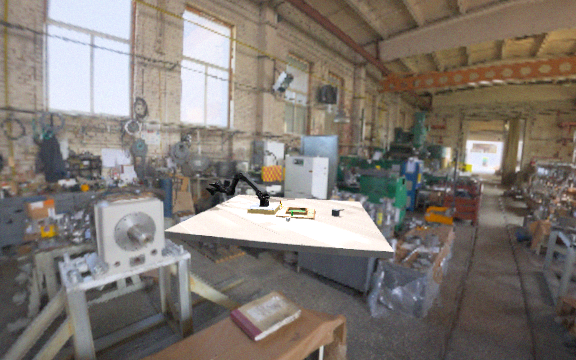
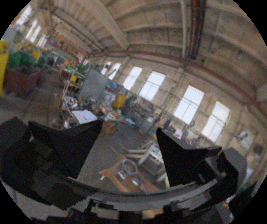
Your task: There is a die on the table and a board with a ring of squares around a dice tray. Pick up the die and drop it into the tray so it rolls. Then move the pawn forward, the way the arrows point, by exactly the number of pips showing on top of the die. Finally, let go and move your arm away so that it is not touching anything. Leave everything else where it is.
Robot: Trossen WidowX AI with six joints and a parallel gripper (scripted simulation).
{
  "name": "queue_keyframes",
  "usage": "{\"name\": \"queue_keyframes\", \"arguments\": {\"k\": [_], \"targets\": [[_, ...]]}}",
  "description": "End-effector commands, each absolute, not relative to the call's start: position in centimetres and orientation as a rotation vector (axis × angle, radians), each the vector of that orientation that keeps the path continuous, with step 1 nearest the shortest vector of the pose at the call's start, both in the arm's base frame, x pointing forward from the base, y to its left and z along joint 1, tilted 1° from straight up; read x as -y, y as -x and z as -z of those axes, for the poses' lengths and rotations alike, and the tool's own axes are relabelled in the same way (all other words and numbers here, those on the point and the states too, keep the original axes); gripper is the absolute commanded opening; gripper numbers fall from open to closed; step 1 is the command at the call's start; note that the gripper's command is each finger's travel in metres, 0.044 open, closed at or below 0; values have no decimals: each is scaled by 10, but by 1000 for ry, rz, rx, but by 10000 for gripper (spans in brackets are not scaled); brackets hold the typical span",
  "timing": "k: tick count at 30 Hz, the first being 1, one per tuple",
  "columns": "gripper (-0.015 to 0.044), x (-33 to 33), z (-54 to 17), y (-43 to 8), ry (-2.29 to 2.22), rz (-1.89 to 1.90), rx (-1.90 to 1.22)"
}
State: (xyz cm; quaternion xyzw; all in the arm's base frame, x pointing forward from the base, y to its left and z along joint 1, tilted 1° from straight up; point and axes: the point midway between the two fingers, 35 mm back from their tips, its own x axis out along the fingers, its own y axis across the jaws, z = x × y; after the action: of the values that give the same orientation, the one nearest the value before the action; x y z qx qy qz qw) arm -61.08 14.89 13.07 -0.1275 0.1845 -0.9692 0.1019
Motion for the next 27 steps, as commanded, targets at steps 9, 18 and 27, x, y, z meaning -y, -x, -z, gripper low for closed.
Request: {"name": "queue_keyframes", "arguments": {"k": [9,18,27], "targets": [[275,-273,-125,570,193,3111,-497],[275,-401,-122,481,13,3377,-407],[275,-508,-107,361,-246,3672,-232]]}}
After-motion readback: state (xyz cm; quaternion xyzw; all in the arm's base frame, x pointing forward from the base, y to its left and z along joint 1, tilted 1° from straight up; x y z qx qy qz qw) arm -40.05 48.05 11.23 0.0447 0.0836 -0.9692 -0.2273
